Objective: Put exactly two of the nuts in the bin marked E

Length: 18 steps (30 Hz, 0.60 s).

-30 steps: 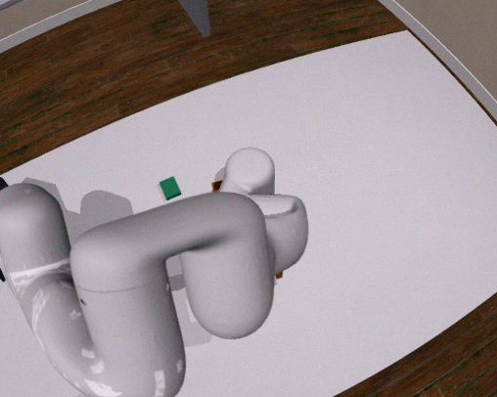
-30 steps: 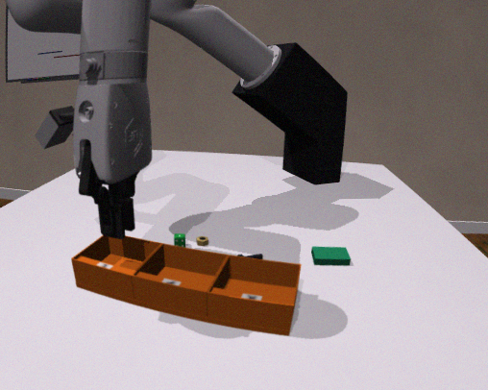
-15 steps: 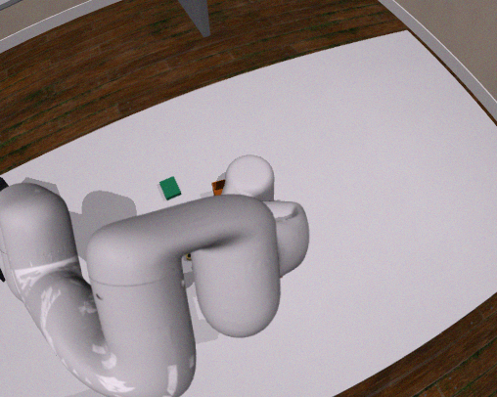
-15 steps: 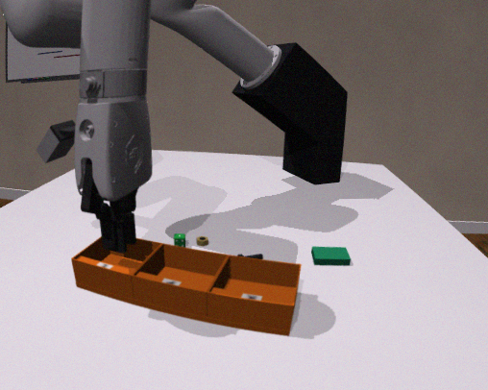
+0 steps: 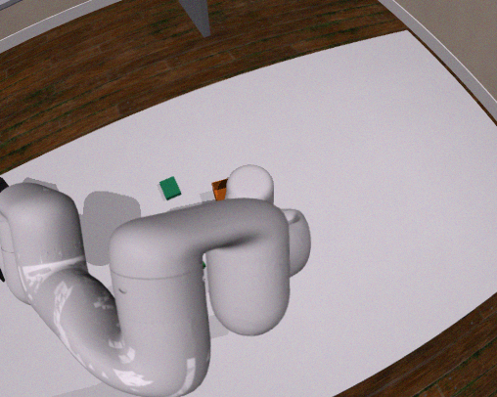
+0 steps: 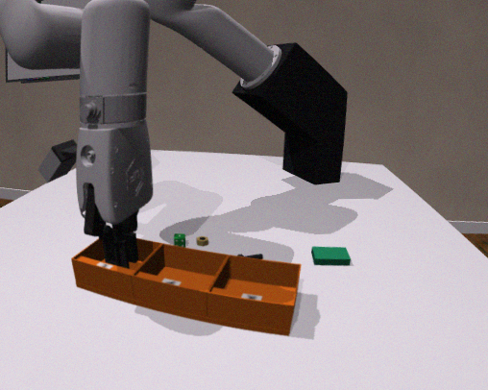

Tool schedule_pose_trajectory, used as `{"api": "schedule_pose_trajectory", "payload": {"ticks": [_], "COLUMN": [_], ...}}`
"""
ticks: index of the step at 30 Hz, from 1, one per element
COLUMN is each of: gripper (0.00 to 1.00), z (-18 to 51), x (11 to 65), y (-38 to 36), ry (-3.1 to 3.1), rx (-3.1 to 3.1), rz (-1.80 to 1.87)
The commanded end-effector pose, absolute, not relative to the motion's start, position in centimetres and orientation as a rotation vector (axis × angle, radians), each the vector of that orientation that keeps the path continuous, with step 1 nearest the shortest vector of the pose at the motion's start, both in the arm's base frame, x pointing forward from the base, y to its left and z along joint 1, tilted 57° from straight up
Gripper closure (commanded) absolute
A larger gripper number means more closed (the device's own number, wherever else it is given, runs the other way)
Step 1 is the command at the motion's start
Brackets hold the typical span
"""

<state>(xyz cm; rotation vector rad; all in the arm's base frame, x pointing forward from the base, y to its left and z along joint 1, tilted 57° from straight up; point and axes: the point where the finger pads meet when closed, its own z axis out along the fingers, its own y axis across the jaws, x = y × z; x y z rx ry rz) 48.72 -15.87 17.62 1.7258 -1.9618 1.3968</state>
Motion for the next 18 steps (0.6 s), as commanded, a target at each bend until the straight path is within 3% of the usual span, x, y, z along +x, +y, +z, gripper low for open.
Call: {"api": "schedule_pose_trajectory", "payload": {"ticks": [1,7,8,18], "gripper": [1.00,1.00,0.70,0.70], "z": [17.68,17.65,17.65,17.65], "x": [48.79,48.73,48.73,48.73], "y": [-15.84,-15.85,-15.85,-15.85], "ry": [-1.962,-1.962,-1.962,-1.962], "rx": [1.727,1.727,1.727,1.727], "rz": [1.400,1.400,1.400,1.400]}}
